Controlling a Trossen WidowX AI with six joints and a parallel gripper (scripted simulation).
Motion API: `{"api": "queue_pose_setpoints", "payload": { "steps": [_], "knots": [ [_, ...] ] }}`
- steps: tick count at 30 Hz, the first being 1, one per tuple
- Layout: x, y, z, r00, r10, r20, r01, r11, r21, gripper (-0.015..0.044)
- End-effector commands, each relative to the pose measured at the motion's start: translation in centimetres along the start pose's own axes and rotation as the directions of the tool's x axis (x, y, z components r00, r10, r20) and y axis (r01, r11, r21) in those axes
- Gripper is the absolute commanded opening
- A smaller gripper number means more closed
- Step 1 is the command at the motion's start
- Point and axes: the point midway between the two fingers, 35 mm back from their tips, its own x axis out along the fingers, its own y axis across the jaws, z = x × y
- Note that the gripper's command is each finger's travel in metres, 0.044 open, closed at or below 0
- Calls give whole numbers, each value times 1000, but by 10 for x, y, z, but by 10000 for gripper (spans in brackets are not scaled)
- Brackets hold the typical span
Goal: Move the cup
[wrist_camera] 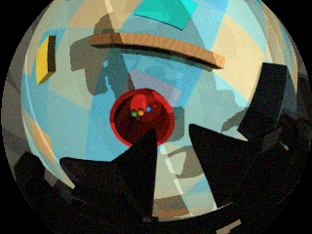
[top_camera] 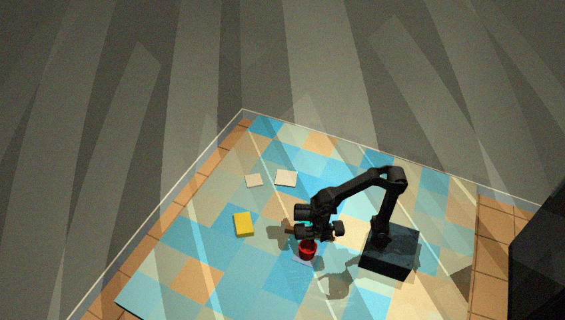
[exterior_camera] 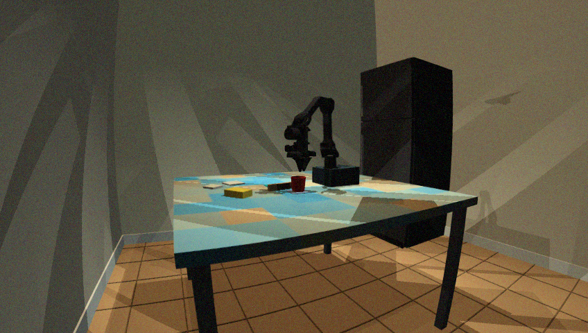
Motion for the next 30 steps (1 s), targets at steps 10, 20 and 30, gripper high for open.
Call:
{"api": "queue_pose_setpoints", "payload": {
  "steps": [10, 20, 30],
  "knots": [
    [21, 1, 0, 1000, -6, -1, 6, 1000, 6, 148],
    [38, 1, 0, 1000, -7, -1, 7, 1000, 6, 148],
    [55, -1, 0, 1000, -7, 0, 7, 1000, 6, 148]
  ]
}}
